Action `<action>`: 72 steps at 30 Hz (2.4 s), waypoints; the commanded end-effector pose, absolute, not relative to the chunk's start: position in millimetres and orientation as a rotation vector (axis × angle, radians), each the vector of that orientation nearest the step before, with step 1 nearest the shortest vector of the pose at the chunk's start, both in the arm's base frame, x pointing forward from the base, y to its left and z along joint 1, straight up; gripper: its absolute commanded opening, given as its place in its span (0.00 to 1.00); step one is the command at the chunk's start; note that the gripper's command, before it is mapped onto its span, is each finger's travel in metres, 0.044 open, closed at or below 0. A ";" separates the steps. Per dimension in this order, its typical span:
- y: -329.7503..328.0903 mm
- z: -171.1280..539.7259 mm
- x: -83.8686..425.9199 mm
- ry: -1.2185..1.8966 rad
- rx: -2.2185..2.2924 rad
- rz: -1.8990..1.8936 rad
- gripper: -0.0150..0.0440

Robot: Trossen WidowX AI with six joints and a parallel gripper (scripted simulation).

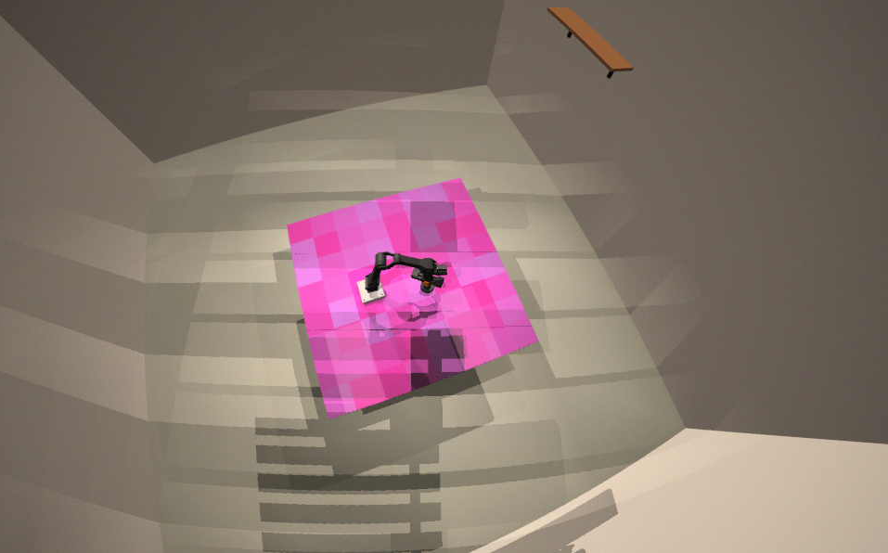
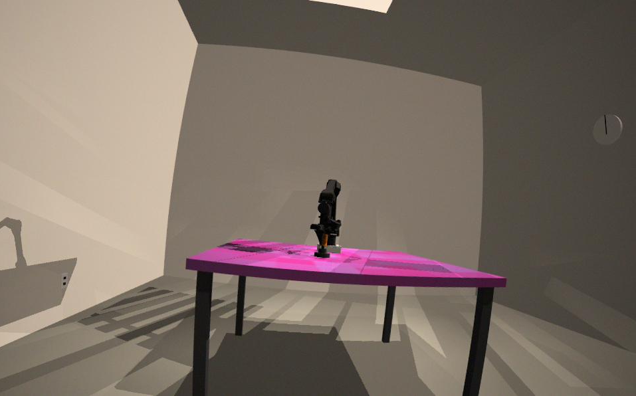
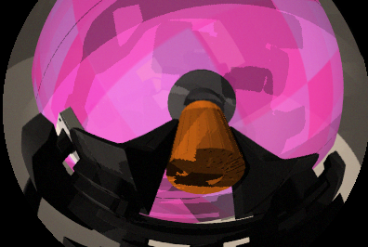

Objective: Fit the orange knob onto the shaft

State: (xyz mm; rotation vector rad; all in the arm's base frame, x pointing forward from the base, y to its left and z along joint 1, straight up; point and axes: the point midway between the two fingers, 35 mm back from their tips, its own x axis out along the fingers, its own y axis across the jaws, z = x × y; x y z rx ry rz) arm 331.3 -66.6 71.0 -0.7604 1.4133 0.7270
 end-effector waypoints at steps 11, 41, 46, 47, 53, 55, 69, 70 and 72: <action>-66.9 76.0 333.2 1.382 -0.834 0.794 0.25; -67.2 74.7 336.3 1.343 -0.930 0.886 0.25; -66.9 76.2 334.6 1.325 -0.971 0.926 0.25; -66.9 76.4 334.3 1.313 -0.996 0.950 0.25; -66.9 77.1 333.0 1.267 -1.090 1.041 0.25; -67.0 76.7 333.6 1.267 -1.090 1.041 0.25; -67.3 71.1 336.8 1.267 -1.090 1.041 0.25; -67.2 71.7 336.7 1.267 -1.090 1.041 0.25; -67.2 71.7 336.6 1.267 -1.090 1.041 0.25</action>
